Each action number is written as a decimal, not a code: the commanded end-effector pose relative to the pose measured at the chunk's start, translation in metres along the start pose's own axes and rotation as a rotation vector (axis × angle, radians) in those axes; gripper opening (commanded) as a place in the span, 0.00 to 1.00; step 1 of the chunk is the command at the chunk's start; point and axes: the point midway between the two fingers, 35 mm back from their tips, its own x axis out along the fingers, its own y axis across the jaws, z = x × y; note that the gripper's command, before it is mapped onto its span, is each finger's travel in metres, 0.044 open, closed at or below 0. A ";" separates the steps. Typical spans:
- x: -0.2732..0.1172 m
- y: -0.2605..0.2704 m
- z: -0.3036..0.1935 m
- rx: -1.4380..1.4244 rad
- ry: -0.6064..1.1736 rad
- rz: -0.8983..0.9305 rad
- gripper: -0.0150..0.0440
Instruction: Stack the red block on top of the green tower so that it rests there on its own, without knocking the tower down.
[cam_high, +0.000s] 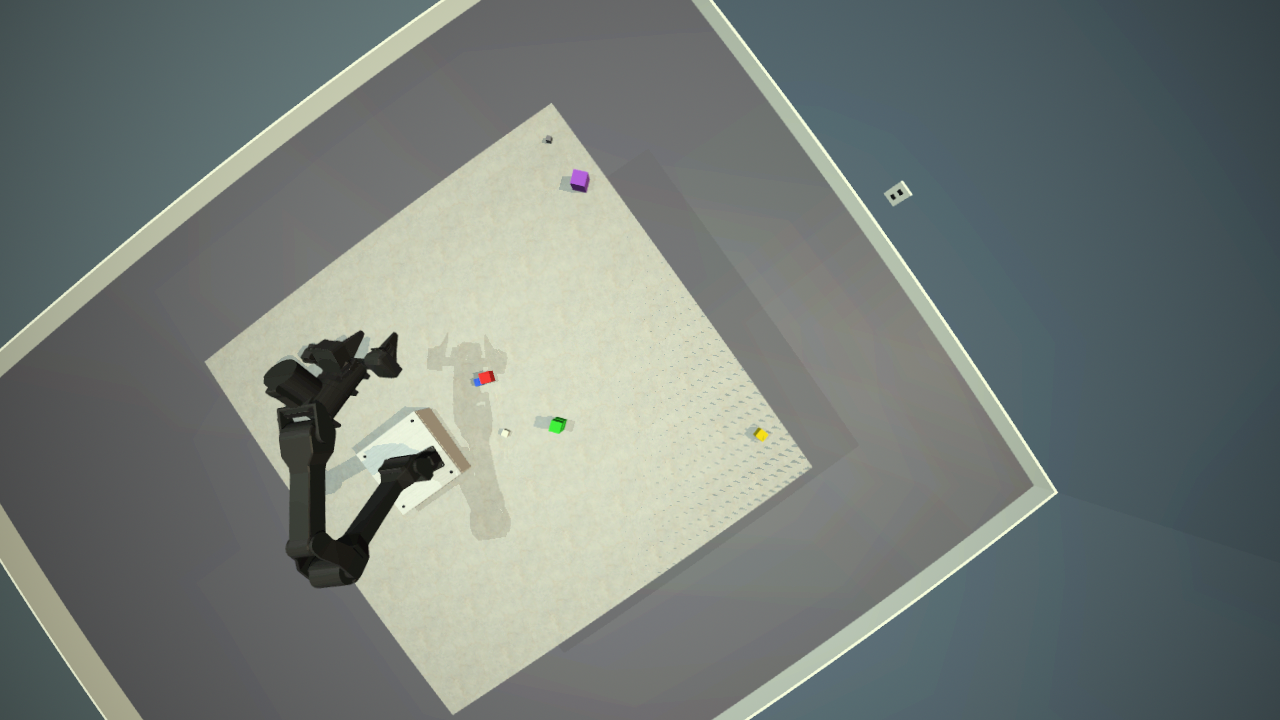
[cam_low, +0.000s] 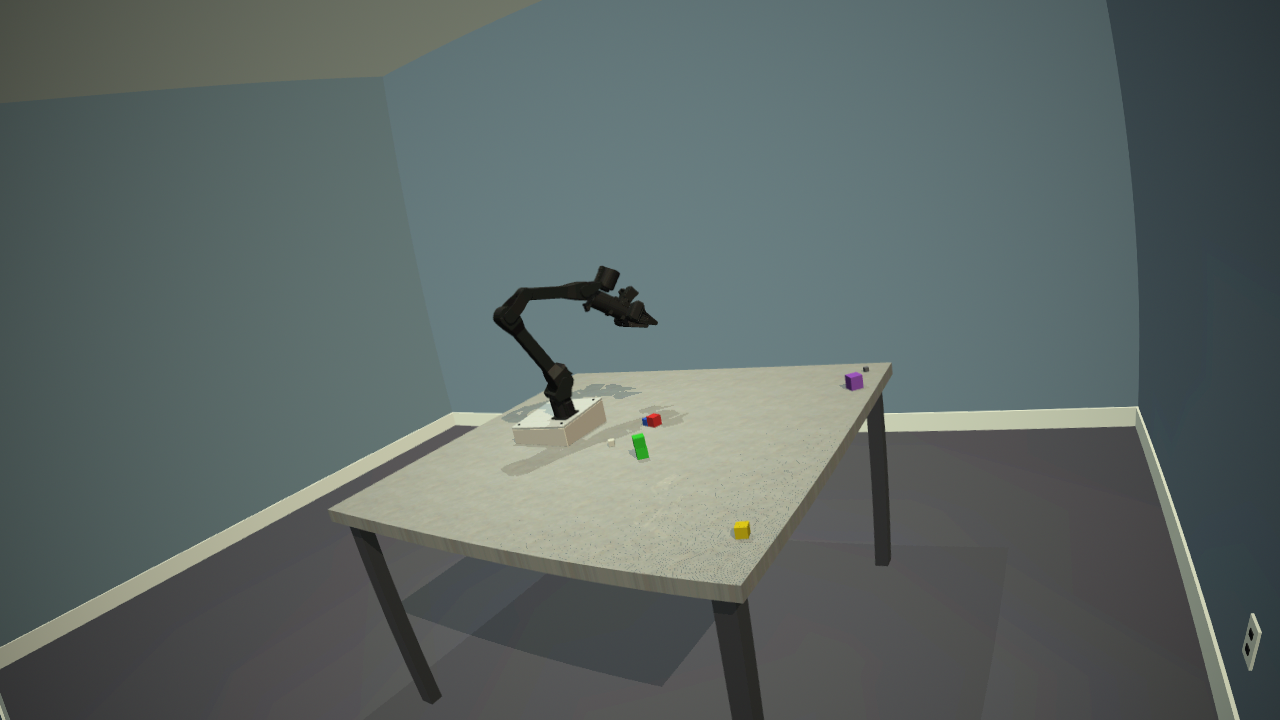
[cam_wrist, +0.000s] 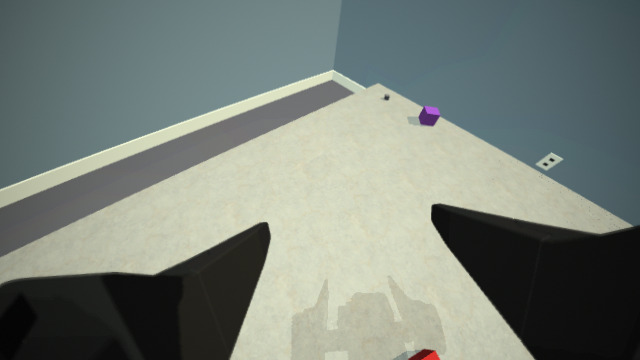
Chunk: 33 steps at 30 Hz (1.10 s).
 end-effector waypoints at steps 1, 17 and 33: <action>0.020 -0.017 -0.022 0.139 0.130 -0.029 1.00; 0.062 -0.090 -0.139 0.897 0.688 -0.270 1.00; 0.057 -0.114 -0.192 1.235 0.902 -0.410 1.00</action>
